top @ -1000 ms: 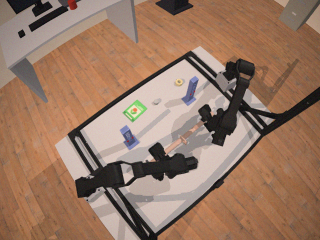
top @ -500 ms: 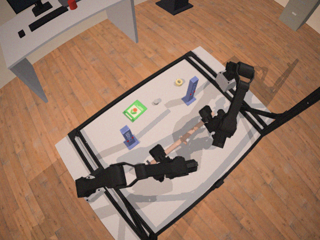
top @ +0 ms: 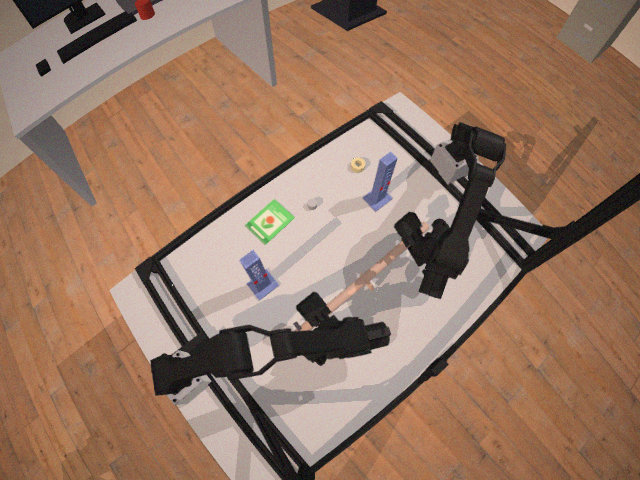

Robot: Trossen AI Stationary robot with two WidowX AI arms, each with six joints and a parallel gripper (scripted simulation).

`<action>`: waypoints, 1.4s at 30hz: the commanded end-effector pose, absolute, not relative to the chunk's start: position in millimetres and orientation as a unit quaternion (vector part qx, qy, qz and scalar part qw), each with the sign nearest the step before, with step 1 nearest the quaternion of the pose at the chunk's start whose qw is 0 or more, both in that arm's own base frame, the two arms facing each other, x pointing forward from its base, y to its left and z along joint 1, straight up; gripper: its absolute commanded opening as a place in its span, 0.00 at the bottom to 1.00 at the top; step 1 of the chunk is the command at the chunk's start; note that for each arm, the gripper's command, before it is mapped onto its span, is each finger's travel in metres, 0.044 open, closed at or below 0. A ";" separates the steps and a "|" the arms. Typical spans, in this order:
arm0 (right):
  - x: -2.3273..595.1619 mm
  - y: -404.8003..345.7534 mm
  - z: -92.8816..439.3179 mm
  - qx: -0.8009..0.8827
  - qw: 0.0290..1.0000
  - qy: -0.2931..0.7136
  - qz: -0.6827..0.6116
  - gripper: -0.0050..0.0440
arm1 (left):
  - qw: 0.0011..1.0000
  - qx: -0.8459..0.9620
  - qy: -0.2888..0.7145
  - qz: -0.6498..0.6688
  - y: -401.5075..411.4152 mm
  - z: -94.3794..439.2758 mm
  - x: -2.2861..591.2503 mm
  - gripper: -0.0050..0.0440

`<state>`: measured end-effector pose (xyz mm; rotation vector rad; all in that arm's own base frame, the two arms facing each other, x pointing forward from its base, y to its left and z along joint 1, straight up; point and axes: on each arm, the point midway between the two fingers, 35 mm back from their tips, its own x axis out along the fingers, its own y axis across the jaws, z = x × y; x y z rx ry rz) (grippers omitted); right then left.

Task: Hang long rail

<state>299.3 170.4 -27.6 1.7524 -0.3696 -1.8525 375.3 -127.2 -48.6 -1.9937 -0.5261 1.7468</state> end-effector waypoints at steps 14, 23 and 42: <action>299.4 170.4 -27.6 0.652 0.279 -0.138 -0.692 0.10 | 0.218 -0.722 -0.192 0.628 -127.3 -50.9 375.4 0.49; 299.5 170.5 -27.8 0.652 0.279 -0.138 -0.692 0.10 | 0.218 -0.722 -0.192 0.628 -127.3 -49.6 375.1 0.93; 299.5 170.5 -27.8 0.652 0.279 -0.138 -0.692 0.10 | 0.218 -0.722 -0.192 0.628 -127.3 -49.6 375.1 1.00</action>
